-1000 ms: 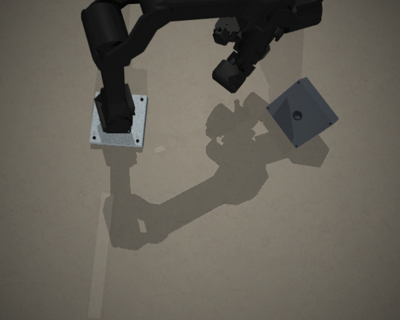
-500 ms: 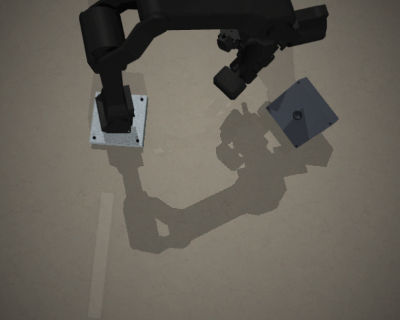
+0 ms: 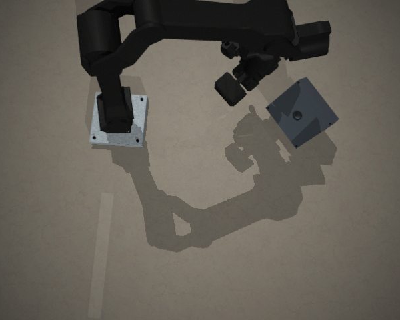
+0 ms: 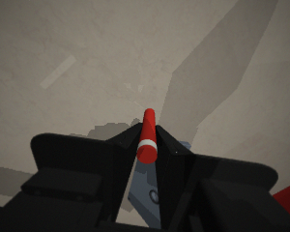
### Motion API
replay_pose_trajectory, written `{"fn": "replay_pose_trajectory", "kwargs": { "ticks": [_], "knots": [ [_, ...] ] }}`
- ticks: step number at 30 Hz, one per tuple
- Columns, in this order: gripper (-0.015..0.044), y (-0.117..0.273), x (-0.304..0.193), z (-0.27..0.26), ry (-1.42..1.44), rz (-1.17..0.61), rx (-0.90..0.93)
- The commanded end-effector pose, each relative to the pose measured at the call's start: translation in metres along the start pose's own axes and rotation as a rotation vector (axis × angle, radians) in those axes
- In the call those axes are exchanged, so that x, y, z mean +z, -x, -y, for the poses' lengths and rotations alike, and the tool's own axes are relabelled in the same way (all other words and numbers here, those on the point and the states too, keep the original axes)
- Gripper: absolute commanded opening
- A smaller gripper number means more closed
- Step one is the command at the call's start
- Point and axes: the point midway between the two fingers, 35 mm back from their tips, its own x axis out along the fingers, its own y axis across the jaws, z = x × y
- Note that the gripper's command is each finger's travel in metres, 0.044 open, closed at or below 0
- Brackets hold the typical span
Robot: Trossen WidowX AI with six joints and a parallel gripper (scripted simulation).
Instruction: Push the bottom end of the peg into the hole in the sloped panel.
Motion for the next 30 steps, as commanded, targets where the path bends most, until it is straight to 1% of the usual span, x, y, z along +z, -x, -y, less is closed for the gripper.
{"fn": "replay_pose_trajectory", "kwargs": {
  "ticks": [1,30],
  "knots": [
    [0.0000,0.002,-0.003,-0.001,-0.025,0.005,-0.026],
    [0.0000,0.011,-0.033,-0.010,-0.179,0.036,-0.175]
  ]
}}
